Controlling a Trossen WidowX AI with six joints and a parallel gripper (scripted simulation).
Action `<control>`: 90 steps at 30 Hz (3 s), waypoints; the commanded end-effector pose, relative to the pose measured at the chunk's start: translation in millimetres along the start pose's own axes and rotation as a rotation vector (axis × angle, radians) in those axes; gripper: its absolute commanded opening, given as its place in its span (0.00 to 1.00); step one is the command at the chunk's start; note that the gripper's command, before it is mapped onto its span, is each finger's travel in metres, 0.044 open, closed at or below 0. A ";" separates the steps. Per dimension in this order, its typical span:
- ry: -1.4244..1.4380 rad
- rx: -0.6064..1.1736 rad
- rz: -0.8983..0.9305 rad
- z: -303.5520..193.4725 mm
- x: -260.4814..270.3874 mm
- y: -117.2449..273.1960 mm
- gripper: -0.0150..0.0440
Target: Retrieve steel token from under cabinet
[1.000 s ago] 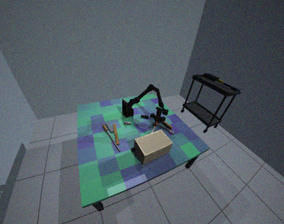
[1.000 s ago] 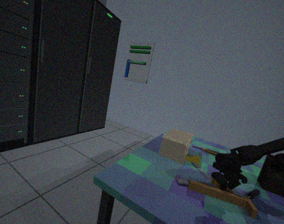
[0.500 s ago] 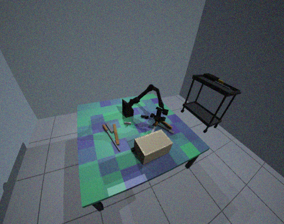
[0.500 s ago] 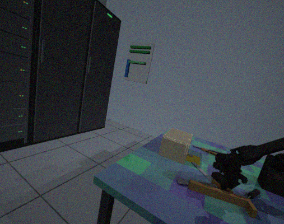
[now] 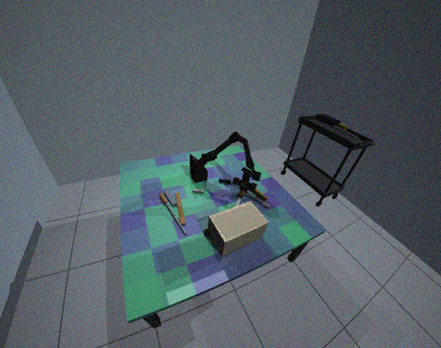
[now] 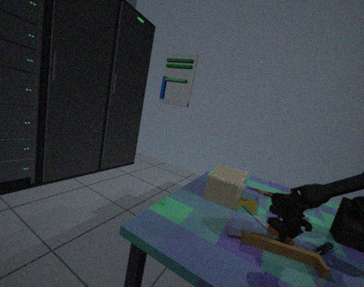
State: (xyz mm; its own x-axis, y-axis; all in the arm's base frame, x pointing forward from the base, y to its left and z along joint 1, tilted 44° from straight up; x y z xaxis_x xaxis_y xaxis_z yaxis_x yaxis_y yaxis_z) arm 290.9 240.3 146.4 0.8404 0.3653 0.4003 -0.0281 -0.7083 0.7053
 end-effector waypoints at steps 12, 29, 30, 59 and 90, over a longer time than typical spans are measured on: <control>0.001 0.000 -0.001 30.6 6.3 -0.5 0.25; 0.002 -0.002 -0.002 61.4 12.7 -0.6 0.25; 0.002 -0.002 -0.002 63.0 13.0 -0.6 0.25; 0.003 -0.004 -0.002 111.2 22.9 -0.5 0.25; 0.003 -0.004 -0.002 124.5 12.2 -1.9 0.25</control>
State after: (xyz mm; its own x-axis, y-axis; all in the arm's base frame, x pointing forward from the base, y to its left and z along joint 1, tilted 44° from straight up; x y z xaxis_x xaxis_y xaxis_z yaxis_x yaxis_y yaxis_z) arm 371.7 169.8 77.8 0.8363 0.3677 0.4068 -0.0331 -0.7067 0.7067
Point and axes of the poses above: the point midway between the two fingers, 35 mm back from their tips, its own y axis back along the fingers, its own x axis across the jaws, z = x × y, the point moved 3 cm from there along y, back along the fingers, and after that the axes turned 11 degrees about -y, right-handed, at the moved point
